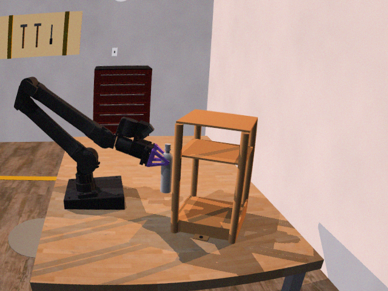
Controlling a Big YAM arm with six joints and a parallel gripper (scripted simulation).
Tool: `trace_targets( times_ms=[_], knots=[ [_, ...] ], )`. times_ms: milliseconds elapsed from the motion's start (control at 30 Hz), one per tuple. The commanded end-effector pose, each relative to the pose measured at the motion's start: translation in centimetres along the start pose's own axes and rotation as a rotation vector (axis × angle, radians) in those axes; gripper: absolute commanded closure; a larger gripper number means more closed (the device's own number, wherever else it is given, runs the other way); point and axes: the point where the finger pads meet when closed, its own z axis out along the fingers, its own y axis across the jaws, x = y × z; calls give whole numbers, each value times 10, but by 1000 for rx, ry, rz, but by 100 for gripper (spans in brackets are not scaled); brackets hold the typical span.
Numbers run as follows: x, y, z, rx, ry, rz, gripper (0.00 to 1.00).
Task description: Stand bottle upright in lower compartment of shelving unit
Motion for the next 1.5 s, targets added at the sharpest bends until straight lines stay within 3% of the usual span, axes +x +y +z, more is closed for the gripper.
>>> trace_targets(
  times_ms=[0, 500, 767, 833, 1167, 1467],
  knots=[
    [-45, 4, 5, -5, -82, 22, 72],
    [-50, 3, 5, -2, -93, 24, 72],
    [-33, -18, -9, 82, -61, 47, 72],
    [-33, -18, -9, 82, -61, 47, 72],
    [-13, -51, -32, 214, -37, 80, 72],
    [-32, -54, -36, 232, -68, 93, 72]
  ],
)
